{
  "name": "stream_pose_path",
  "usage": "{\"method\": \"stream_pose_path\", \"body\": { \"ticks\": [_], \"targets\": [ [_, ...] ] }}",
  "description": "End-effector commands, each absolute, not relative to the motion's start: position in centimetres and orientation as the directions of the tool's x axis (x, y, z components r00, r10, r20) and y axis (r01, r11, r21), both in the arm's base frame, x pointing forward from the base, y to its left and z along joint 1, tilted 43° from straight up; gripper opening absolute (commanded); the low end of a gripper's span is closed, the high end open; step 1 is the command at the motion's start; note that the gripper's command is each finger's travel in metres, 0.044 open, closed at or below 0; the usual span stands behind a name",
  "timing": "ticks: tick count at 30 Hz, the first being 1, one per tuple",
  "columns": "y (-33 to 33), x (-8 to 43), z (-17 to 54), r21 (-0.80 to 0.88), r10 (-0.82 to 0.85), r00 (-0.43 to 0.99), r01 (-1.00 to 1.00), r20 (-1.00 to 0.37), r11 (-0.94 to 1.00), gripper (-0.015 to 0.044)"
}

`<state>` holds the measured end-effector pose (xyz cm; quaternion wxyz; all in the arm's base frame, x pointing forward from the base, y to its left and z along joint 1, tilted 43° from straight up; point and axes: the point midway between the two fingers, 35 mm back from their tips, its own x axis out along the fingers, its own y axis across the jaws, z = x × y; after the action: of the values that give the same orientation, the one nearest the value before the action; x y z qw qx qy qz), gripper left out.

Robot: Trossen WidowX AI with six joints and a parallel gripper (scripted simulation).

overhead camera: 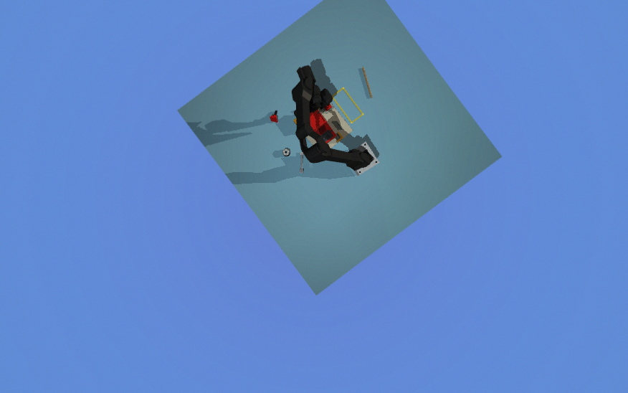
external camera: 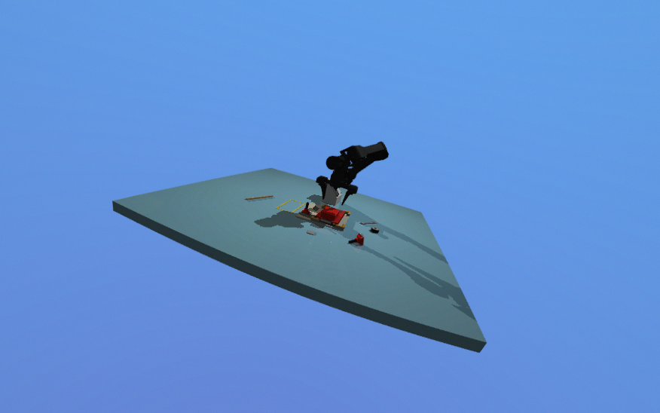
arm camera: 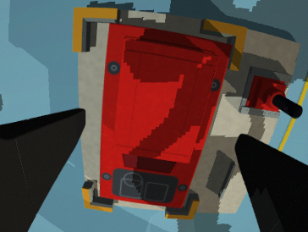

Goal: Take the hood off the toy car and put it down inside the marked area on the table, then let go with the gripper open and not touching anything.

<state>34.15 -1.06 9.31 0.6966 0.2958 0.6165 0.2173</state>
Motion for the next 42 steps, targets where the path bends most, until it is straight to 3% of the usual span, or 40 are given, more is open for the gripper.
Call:
{"method": "stream_pose_path", "body": {
  "ticks": [1,42],
  "targets": [
    [-0.9,34.0,9.0,0.681,0.669,0.140,0.071,-0.730,0.729,0.0440],
    [0.7,34.2,7.3,0.681,0.669,0.140,0.070,-0.730,0.728,0.0440]
  ]
}}
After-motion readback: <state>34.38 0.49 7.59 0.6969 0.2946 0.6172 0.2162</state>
